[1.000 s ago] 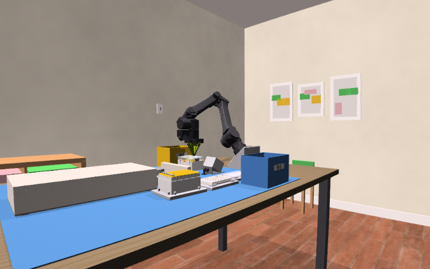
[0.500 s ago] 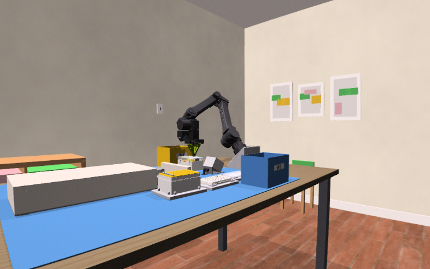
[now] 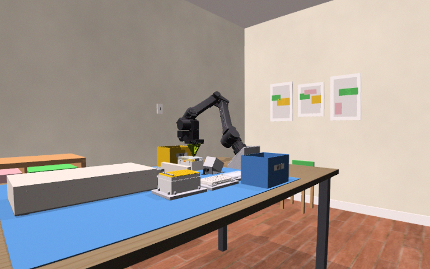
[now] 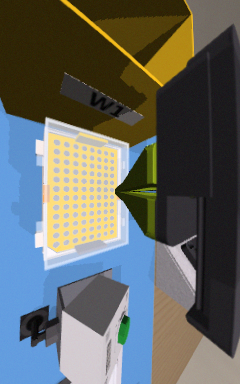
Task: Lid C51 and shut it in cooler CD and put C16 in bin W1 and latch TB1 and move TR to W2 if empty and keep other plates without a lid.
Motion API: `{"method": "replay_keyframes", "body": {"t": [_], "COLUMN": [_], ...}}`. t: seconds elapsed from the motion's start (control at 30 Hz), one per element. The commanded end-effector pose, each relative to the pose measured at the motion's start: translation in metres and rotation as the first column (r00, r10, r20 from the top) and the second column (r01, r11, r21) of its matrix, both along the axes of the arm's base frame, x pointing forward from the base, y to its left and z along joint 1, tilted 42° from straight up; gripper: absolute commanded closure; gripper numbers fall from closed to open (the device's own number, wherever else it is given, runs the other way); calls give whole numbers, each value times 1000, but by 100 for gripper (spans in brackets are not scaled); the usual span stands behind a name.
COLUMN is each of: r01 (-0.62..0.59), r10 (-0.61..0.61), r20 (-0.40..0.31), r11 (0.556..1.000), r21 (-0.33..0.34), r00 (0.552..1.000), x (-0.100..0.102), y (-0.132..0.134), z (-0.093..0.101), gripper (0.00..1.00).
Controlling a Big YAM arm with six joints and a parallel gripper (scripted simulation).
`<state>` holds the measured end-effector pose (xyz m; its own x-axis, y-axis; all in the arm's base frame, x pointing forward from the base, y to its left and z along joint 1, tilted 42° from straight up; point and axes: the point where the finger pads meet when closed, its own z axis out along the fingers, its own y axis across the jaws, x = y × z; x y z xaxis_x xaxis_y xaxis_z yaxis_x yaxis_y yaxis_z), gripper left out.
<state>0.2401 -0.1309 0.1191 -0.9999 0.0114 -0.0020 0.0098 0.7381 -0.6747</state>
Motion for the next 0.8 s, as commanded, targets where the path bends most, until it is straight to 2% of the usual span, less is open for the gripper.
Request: {"method": "replay_keyframes", "body": {"t": [0.0,0.77], "r01": [8,8], "r10": [-8,-8], "r20": [4,4], "r11": [1000,1000], "r21": [0,0], "r00": [1000,1000], "x": [1,1], "y": [-6,-9], "z": [-9,-12], "gripper": [100,100]}}
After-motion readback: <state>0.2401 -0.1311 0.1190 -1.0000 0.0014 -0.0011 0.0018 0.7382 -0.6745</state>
